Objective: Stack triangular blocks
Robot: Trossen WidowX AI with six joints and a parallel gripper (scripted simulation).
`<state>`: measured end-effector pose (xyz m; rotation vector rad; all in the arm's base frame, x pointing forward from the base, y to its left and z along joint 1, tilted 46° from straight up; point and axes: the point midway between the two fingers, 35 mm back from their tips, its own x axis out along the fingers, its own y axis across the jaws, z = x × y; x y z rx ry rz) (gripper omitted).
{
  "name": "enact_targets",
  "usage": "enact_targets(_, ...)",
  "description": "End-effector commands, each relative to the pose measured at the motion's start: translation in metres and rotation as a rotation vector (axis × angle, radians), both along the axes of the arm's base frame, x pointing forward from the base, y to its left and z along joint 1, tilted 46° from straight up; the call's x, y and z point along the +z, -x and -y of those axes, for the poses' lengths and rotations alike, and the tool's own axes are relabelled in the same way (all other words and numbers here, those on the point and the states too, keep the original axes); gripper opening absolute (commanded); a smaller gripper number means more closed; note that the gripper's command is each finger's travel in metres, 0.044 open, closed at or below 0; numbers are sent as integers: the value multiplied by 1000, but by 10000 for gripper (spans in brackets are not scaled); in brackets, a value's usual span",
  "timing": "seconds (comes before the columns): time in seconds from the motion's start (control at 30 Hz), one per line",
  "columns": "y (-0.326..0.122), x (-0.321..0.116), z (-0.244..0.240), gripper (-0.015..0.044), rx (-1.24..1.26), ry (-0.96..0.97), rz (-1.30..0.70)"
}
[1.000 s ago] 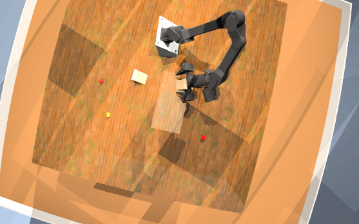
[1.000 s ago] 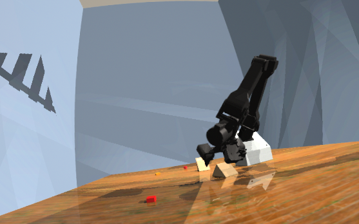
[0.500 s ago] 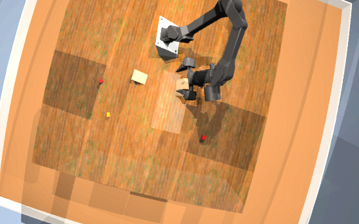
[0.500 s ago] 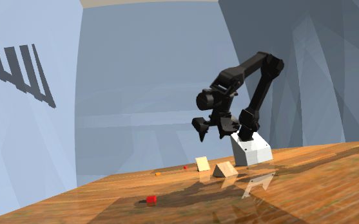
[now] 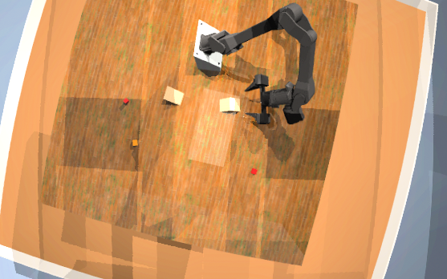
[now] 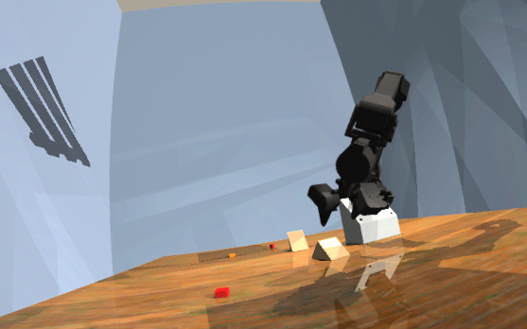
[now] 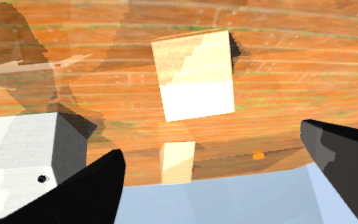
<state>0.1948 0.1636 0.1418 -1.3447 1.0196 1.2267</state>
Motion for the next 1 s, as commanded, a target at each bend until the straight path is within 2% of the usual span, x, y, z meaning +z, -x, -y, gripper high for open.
enact_targets(0.0, 2, 2, -5, 440, -16, 0, -1)
enact_targets(0.4, -10, -92, -9, 440, -16, 3, -4)
enact_targets(0.67, -10, -96, -10, 440, -16, 3, -4)
enact_targets(0.9, -10, -95, -9, 256, -21, 5, -6)
enact_targets(0.97, -10, -95, -9, 243, -21, 5, -6)
